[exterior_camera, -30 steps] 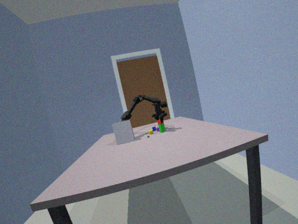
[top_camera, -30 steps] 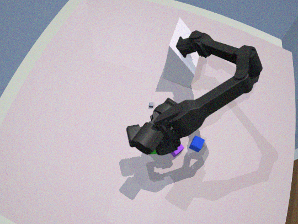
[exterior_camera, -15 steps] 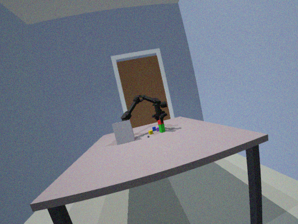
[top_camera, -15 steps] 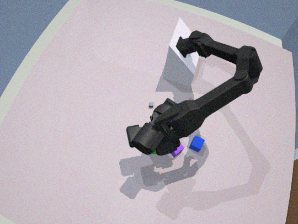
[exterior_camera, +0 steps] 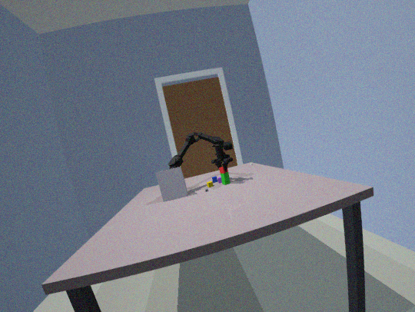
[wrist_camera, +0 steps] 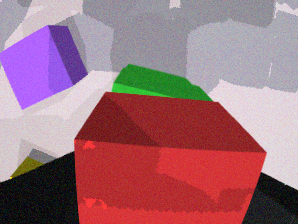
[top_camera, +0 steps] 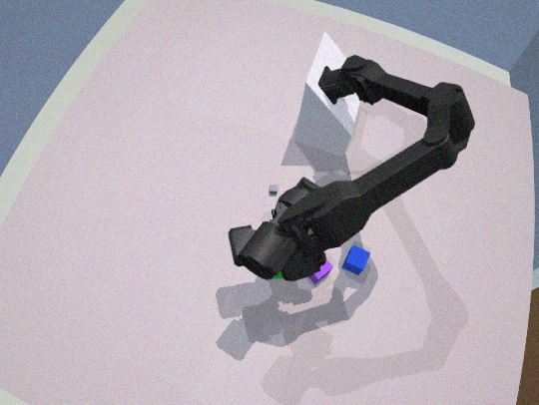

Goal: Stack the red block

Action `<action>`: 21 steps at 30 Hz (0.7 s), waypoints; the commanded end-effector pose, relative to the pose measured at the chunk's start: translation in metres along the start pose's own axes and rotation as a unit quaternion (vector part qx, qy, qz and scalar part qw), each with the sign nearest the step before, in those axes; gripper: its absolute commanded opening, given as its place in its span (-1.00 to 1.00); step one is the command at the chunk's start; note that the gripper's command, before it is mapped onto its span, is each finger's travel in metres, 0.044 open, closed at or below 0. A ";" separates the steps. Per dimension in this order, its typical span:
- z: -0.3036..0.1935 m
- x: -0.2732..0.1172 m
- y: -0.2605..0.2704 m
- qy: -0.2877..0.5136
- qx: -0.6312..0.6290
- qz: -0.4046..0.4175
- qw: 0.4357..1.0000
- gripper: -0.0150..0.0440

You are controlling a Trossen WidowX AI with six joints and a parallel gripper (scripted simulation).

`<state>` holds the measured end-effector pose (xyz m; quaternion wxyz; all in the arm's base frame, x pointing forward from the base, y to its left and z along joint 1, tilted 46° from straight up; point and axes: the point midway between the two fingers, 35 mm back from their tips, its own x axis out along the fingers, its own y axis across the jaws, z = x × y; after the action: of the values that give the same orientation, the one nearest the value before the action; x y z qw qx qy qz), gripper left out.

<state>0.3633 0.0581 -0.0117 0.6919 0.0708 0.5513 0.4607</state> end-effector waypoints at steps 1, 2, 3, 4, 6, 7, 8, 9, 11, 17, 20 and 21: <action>0.000 0.001 0.000 0.000 -0.001 0.000 1.000 -0.05; 0.000 0.001 0.000 0.000 -0.001 0.000 1.000 0.04; 0.000 0.001 0.000 0.000 -0.001 0.000 1.000 0.13; 0.000 0.001 0.000 0.000 -0.001 0.000 1.000 0.22; 0.000 0.001 0.000 0.000 -0.001 0.000 1.000 0.40; 0.000 0.001 0.000 0.000 -0.001 0.000 1.000 0.49; 0.000 0.001 0.000 0.000 -0.001 0.000 1.000 0.58; 0.000 0.001 0.000 0.000 -0.001 0.000 1.000 0.67; 0.000 0.001 0.000 0.000 -0.001 0.000 1.000 0.84; 0.000 0.001 0.000 0.000 -0.001 0.000 1.000 1.00; 0.000 0.001 0.000 0.000 -0.001 0.000 1.000 1.00; 0.000 0.001 0.000 0.000 -0.001 0.000 1.000 1.00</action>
<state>0.3633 0.0584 -0.0120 0.6918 0.0703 0.5513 0.4609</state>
